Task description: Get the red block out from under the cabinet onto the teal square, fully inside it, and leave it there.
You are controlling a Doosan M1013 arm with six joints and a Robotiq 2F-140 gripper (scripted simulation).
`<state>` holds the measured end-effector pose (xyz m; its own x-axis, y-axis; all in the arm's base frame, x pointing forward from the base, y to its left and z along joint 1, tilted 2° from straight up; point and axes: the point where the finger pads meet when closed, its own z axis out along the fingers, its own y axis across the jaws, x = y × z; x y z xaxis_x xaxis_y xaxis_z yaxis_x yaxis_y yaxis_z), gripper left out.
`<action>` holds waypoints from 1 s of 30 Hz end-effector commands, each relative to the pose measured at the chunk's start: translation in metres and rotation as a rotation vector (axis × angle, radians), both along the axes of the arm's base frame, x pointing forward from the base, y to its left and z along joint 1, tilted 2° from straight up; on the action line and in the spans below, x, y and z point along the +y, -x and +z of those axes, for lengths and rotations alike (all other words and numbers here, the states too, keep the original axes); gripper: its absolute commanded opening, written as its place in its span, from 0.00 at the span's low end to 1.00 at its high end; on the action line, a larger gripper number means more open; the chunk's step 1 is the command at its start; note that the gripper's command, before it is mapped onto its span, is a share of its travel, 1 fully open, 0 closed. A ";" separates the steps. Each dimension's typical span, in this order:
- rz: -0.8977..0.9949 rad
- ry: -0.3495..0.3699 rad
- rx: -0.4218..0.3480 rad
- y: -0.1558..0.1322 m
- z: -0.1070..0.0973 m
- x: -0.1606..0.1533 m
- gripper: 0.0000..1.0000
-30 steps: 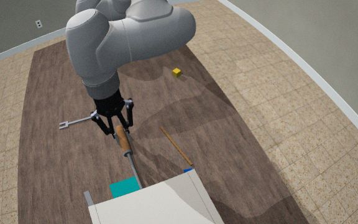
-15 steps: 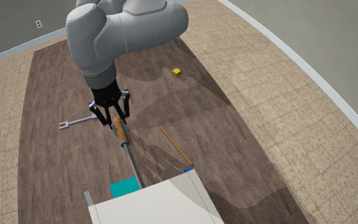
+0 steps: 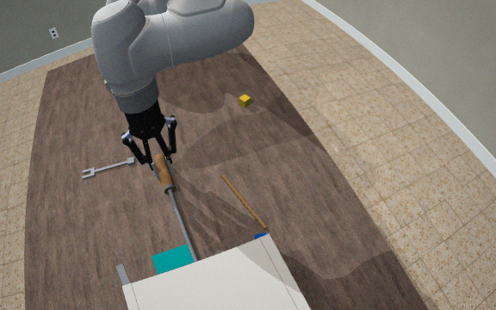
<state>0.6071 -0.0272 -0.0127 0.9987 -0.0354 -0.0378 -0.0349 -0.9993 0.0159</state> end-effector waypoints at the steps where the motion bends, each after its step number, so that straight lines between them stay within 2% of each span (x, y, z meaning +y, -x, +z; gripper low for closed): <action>1: 0.001 0.000 -0.005 0.007 0.001 -0.001 0.00; 30: 0.001 0.000 -0.005 0.021 0.002 -0.001 0.00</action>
